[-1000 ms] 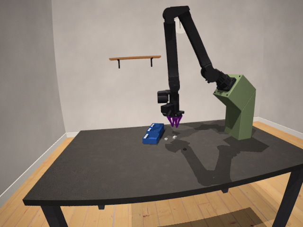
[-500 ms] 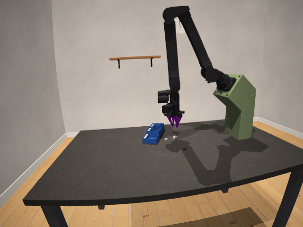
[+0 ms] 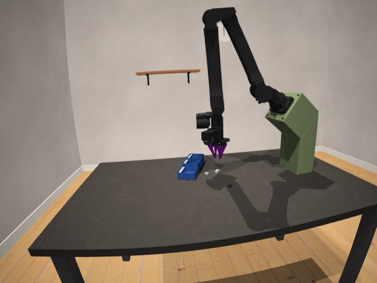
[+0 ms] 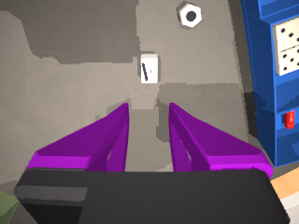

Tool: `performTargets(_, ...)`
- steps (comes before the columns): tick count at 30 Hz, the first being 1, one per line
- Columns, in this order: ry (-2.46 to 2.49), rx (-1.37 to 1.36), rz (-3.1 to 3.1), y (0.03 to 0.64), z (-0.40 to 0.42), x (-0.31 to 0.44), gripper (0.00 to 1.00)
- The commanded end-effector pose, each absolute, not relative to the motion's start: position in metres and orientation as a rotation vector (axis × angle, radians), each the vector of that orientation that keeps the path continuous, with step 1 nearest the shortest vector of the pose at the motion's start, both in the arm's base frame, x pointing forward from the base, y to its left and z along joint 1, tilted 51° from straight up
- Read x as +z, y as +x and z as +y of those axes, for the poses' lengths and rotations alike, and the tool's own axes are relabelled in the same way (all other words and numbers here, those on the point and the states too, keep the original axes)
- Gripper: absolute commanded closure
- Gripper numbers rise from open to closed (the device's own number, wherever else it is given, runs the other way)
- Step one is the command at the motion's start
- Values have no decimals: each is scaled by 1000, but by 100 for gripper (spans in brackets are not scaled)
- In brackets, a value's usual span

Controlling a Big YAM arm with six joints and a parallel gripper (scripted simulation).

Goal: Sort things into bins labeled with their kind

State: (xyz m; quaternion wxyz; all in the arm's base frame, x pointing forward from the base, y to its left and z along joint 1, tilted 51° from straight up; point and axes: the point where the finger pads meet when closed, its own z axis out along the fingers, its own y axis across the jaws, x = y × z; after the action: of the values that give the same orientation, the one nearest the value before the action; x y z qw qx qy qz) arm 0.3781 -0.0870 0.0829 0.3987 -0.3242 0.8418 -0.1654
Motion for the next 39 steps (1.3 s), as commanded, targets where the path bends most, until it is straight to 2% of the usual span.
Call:
performTargets(1,-837,-422,2109,384,-84,85,72)
performTargets(18,-819,-417,2117,430,-86,47,72)
performTargets(39,-816,-423,2113,438,-89,42,72)
